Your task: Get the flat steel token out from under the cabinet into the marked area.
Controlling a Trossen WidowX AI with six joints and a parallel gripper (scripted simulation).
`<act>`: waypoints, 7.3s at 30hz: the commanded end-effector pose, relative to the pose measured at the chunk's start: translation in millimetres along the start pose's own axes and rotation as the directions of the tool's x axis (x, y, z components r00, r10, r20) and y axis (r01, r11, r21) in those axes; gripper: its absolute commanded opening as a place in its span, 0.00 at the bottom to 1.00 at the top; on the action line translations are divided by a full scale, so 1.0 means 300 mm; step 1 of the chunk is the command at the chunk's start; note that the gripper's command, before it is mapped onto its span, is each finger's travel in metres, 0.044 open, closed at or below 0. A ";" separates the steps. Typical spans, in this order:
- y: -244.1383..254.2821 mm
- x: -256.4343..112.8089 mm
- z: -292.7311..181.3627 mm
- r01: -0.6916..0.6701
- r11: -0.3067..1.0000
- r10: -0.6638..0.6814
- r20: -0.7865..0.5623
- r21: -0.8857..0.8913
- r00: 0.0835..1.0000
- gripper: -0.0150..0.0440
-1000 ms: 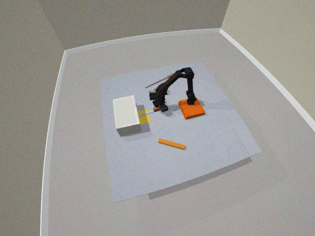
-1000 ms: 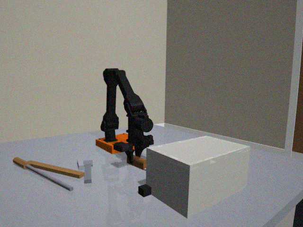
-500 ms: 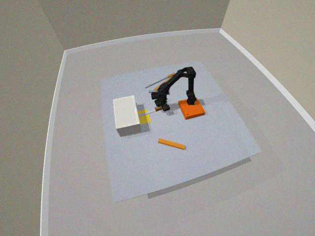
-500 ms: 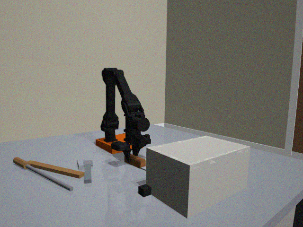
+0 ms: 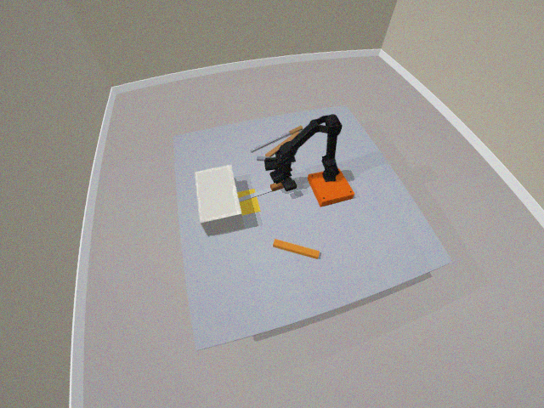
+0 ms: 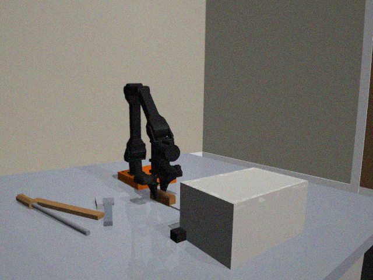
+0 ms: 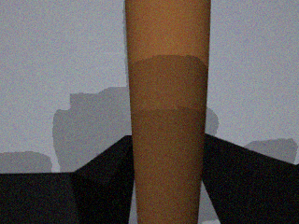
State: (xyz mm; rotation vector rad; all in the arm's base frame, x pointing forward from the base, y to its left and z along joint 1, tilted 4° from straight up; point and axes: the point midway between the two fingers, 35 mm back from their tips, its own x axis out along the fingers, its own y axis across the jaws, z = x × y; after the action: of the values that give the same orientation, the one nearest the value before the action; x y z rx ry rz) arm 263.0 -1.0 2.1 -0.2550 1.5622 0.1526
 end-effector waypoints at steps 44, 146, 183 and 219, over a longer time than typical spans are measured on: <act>-0.043 -0.004 -0.087 0.001 0.994 -0.001 -0.004 -0.112 1.000 0.25; -0.325 -0.012 -0.109 0.008 0.976 -0.010 -0.007 -0.217 1.000 0.25; -0.342 -0.006 -0.107 0.008 0.974 -0.010 -0.007 -0.226 1.000 0.71; -0.344 -0.002 -0.103 0.011 0.975 -0.012 -0.001 -0.223 1.000 0.25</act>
State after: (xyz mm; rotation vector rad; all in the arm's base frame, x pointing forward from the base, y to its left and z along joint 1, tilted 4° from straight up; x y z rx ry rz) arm 257.2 -108.9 9.4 -0.4426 1.5470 0.3252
